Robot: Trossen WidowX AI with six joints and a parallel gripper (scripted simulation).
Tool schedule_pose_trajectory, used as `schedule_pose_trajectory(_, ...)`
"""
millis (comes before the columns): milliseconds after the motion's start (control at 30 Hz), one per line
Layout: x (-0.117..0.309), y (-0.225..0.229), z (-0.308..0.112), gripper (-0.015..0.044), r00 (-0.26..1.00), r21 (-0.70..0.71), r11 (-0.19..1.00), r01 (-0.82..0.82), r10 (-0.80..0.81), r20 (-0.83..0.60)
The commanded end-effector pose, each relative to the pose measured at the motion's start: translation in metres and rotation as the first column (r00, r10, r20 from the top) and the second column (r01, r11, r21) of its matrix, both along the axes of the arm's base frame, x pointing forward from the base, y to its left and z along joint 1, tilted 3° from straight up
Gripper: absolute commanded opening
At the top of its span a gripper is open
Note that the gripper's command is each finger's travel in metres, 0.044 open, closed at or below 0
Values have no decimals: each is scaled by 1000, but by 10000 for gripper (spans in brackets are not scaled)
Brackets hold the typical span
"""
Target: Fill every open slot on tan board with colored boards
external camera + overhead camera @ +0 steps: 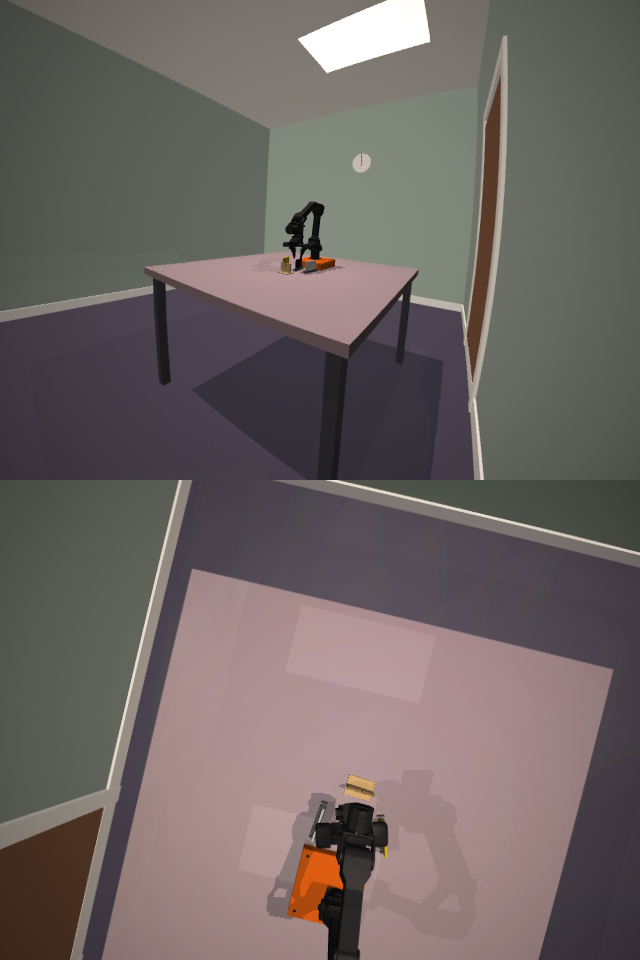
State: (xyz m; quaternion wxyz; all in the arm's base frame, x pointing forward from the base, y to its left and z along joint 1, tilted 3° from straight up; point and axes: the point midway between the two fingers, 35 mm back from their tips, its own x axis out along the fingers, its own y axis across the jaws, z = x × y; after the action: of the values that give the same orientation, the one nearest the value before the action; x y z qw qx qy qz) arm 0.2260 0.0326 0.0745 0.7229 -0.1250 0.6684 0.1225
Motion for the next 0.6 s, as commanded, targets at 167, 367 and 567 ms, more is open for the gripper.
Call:
schedule_pose_trajectory(167, -1, -1, -14, 190, 1000, -4, 1000, -3, 3, -6)
schedule_pose_trajectory(367, 0, -1, -23, 190, 1000, -4, 1000, -3, 3, -6)
schedule_pose_trajectory(567, 1, -1, -31, 190, 1000, -4, 1000, -3, 3, -6)
